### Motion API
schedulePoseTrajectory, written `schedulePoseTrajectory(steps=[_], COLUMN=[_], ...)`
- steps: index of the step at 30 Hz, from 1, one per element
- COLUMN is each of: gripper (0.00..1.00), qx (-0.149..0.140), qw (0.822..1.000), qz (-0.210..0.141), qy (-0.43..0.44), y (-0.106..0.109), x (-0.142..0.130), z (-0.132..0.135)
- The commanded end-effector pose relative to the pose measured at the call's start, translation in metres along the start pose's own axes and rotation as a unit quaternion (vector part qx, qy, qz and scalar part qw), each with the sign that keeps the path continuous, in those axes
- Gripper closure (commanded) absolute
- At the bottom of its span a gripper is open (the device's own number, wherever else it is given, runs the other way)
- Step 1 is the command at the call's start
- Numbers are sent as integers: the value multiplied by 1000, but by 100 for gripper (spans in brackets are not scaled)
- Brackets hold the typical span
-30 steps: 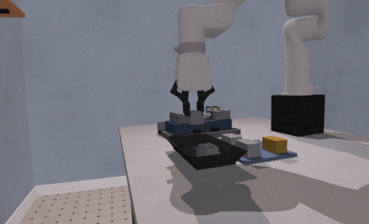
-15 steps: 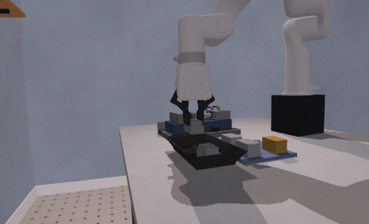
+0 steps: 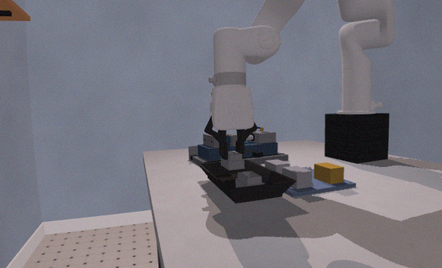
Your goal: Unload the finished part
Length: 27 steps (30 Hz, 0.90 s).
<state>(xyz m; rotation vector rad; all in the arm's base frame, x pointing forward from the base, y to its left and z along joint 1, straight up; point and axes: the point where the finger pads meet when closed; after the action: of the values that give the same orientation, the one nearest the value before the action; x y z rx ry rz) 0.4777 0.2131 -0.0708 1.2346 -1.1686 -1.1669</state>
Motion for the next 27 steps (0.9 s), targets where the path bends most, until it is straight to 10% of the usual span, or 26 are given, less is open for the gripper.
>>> schedulePoseTrajectory(steps=[1, 27], gripper=[100, 100], qx=[2, 2], qw=[1000, 1000], qz=[-1, -1], qy=[0, 0], y=[-4, -13], x=[-1, -1], z=[-2, -2])
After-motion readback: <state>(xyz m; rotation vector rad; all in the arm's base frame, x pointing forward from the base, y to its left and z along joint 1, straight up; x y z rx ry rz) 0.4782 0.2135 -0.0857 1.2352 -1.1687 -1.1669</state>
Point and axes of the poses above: the point where the finger pads meet when closed, its own y axis back along the fingers, its own z axis across the jaws, x = y × z, and after that the axes turned 8 degrees about -y, right-handed
